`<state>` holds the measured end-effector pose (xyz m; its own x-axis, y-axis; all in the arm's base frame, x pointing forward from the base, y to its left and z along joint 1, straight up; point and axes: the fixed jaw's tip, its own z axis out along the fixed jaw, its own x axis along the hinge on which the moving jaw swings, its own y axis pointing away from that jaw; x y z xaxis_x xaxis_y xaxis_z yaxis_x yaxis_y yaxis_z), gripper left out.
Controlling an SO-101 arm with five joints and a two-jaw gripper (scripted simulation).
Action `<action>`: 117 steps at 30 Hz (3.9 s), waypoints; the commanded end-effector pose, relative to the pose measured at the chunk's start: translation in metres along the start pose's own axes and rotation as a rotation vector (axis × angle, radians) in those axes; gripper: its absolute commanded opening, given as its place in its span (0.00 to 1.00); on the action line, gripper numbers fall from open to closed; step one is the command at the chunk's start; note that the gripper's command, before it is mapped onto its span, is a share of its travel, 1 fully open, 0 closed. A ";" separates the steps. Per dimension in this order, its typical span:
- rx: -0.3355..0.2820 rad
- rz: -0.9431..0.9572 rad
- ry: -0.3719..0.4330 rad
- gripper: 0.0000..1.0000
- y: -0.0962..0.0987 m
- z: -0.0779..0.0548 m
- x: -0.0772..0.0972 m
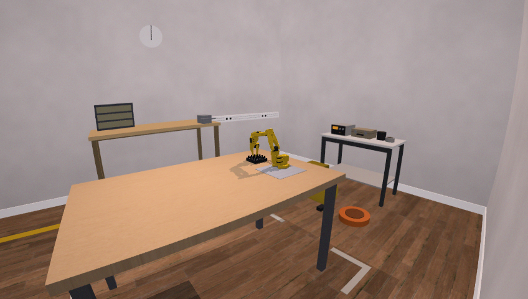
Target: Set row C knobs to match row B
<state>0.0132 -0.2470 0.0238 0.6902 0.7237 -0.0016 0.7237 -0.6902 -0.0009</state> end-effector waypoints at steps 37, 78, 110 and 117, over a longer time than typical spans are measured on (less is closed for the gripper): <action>0.001 -0.624 0.006 0.01 -0.003 0.001 0.004; -0.001 -1.235 0.006 0.01 -0.006 0.001 0.006; -0.002 -1.724 0.006 0.01 -0.008 0.001 0.006; -0.003 -1.846 0.006 0.01 -0.009 0.001 0.006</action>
<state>0.0114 -0.2373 0.0237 -0.8587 0.5125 -0.0062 0.5125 0.8586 -0.0072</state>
